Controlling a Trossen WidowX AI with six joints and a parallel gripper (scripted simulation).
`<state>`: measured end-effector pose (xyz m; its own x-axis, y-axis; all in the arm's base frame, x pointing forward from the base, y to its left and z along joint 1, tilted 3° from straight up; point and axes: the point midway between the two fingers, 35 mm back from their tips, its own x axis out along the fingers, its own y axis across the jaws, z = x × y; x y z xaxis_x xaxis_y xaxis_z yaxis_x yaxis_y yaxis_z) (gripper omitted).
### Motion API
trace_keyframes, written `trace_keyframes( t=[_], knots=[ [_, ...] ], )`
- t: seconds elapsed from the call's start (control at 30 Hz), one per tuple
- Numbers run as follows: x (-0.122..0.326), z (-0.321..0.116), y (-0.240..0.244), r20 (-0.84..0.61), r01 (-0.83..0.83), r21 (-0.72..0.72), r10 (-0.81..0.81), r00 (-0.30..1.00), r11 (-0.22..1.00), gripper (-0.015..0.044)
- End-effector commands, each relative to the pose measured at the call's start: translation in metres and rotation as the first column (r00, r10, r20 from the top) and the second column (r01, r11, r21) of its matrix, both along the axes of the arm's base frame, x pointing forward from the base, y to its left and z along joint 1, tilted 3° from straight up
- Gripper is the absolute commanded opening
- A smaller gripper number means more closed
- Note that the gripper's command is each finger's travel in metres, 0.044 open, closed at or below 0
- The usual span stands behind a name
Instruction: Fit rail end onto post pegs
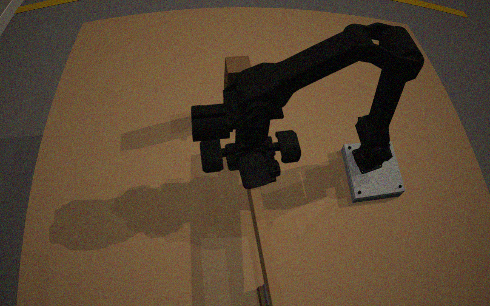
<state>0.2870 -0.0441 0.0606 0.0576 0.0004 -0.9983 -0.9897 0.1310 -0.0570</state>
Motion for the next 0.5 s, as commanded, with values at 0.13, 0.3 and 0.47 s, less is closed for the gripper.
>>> trace_keyframes(
  t=[0.13, 0.3, 0.47],
  knots=[
    [0.0062, 0.0116, -0.0002, 0.027, -0.005, 0.001, 0.005, 1.000, 1.000, 0.0000],
    [0.0065, 0.0142, -0.0003, 0.027, -0.005, 0.001, 0.005, 1.000, 1.000, 0.0000],
    [0.0067, 0.0167, -0.0003, 0.027, -0.005, 0.001, 0.005, 1.000, 1.000, 0.0000]
  ],
)
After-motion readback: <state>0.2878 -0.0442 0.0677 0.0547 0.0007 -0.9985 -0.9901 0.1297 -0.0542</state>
